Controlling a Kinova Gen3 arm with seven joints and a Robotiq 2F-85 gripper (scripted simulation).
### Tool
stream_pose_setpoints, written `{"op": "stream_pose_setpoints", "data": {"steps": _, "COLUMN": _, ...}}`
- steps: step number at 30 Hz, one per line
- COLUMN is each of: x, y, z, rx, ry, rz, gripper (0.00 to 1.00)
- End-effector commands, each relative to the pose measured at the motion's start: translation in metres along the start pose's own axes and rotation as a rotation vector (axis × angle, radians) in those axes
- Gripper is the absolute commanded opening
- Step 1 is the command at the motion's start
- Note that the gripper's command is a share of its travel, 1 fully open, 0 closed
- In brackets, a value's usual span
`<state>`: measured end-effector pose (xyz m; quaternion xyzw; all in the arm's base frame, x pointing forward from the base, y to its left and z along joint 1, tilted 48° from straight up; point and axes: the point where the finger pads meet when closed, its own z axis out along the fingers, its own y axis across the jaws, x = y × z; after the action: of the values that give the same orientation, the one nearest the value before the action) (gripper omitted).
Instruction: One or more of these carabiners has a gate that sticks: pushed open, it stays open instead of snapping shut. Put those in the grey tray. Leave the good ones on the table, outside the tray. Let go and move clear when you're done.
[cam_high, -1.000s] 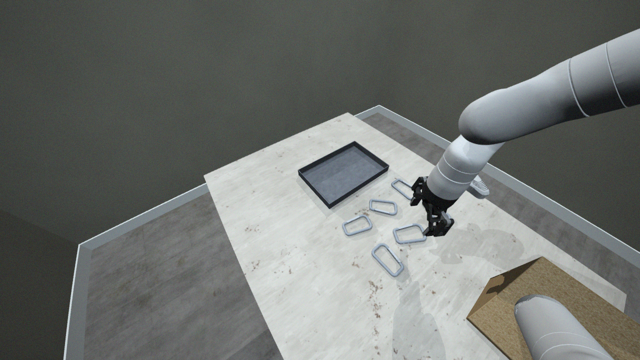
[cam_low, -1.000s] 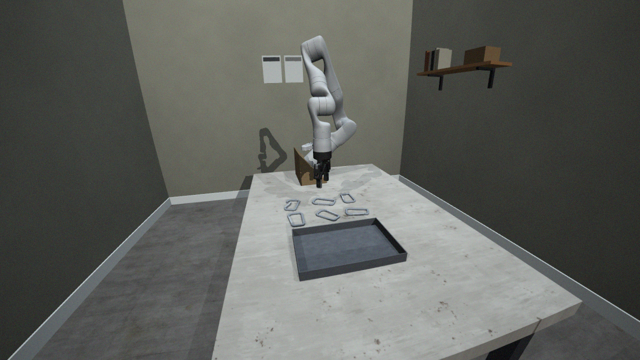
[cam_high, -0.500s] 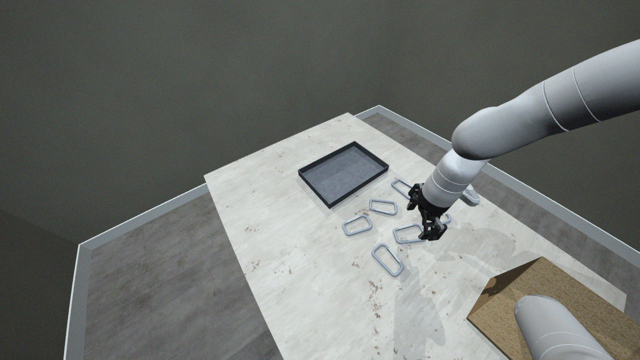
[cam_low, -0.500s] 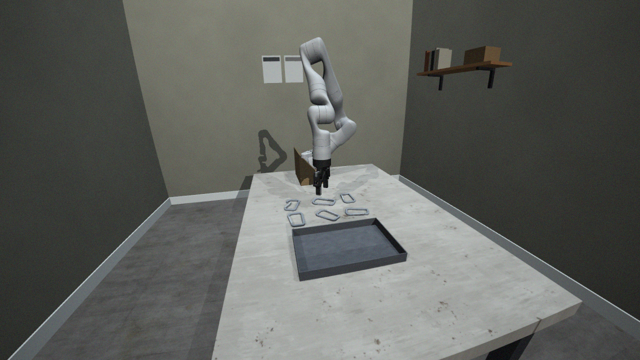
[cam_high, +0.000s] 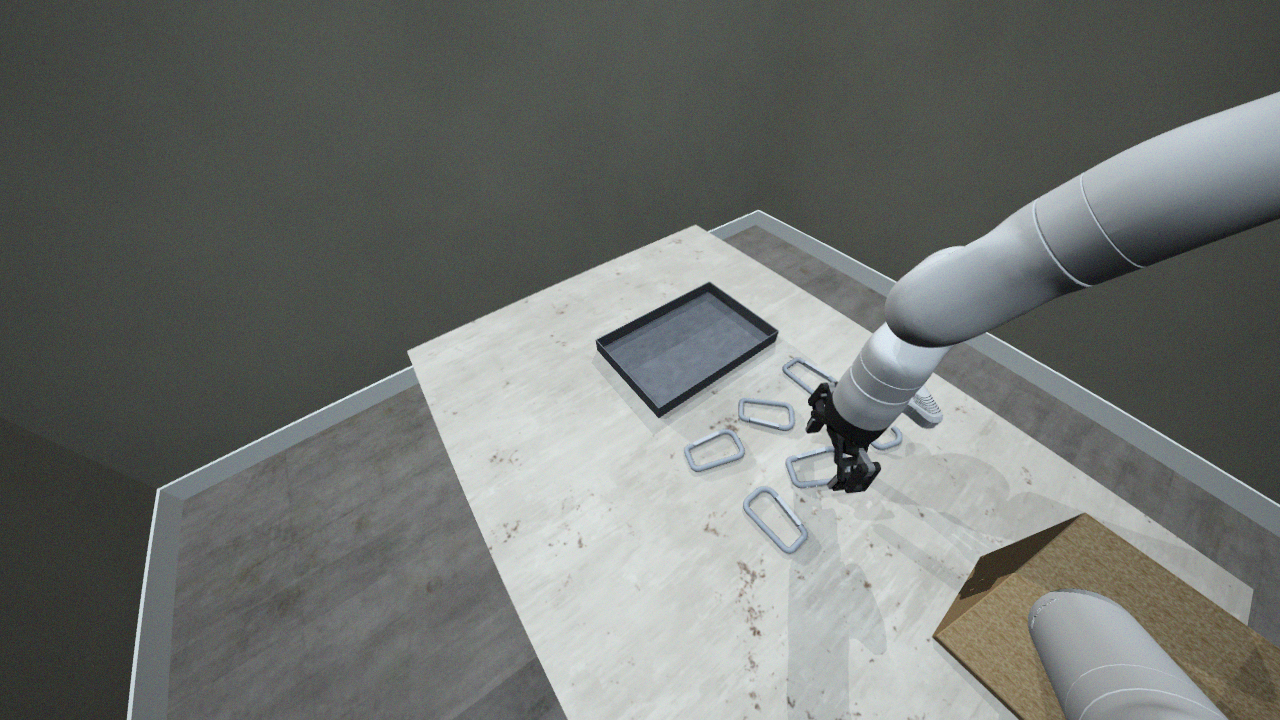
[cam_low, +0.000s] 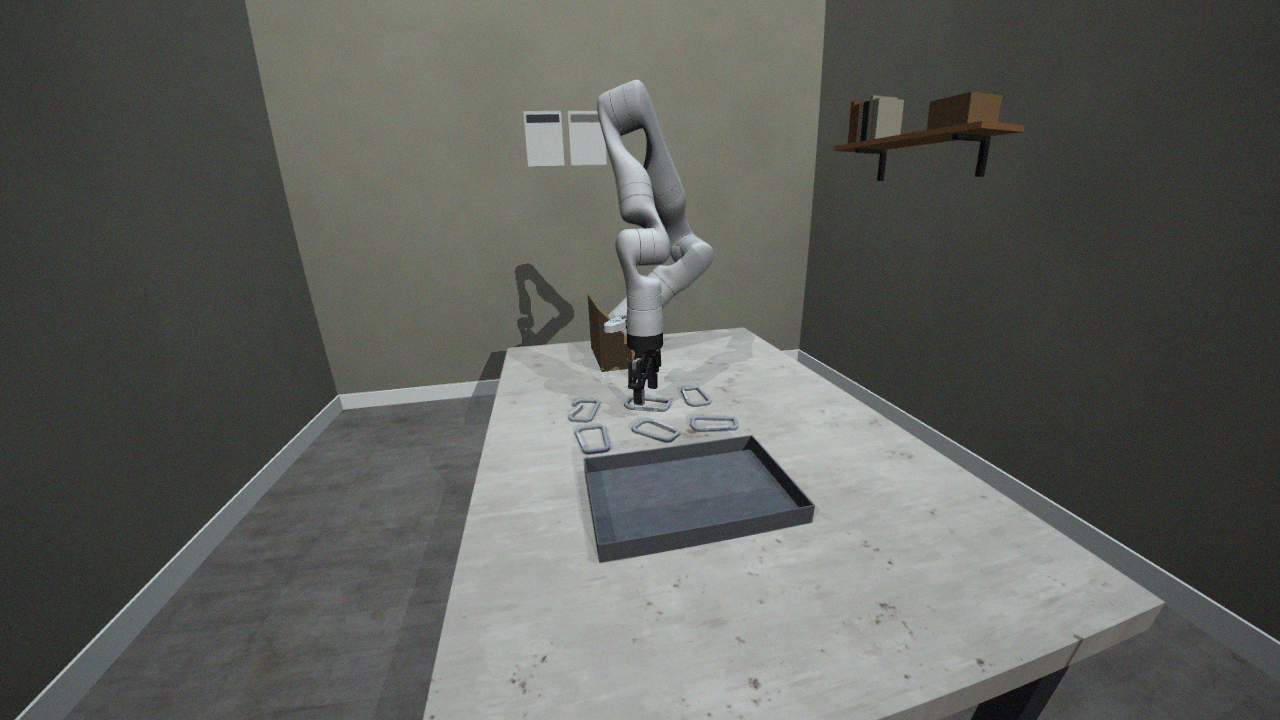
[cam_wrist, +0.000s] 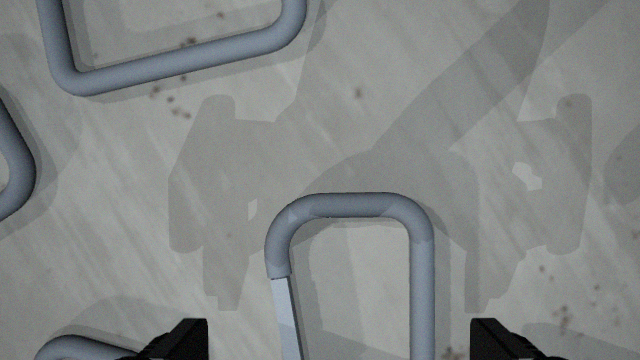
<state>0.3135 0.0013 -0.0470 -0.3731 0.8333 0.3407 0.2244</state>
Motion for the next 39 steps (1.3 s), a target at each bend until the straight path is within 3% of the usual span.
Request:
{"op": "stream_pose_setpoints", "data": {"steps": 1, "x": -0.0013, "y": 0.0046, "z": 0.0139, "rx": -0.015, "ry": 0.003, "rz": -0.005, "gripper": 1.0}}
{"op": "stream_pose_setpoints", "data": {"steps": 29, "x": -0.0016, "y": 0.0047, "z": 0.0192, "rx": -0.016, "ry": 0.003, "rz": -0.004, "gripper": 1.0}}
{"op": "stream_pose_setpoints", "data": {"steps": 30, "x": -0.0016, "y": 0.0047, "z": 0.0191, "rx": -0.016, "ry": 0.003, "rz": -0.004, "gripper": 0.75}}
{"op": "stream_pose_setpoints", "data": {"steps": 39, "x": -0.0016, "y": 0.0047, "z": 0.0191, "rx": -0.016, "ry": 0.003, "rz": -0.004, "gripper": 0.75}}
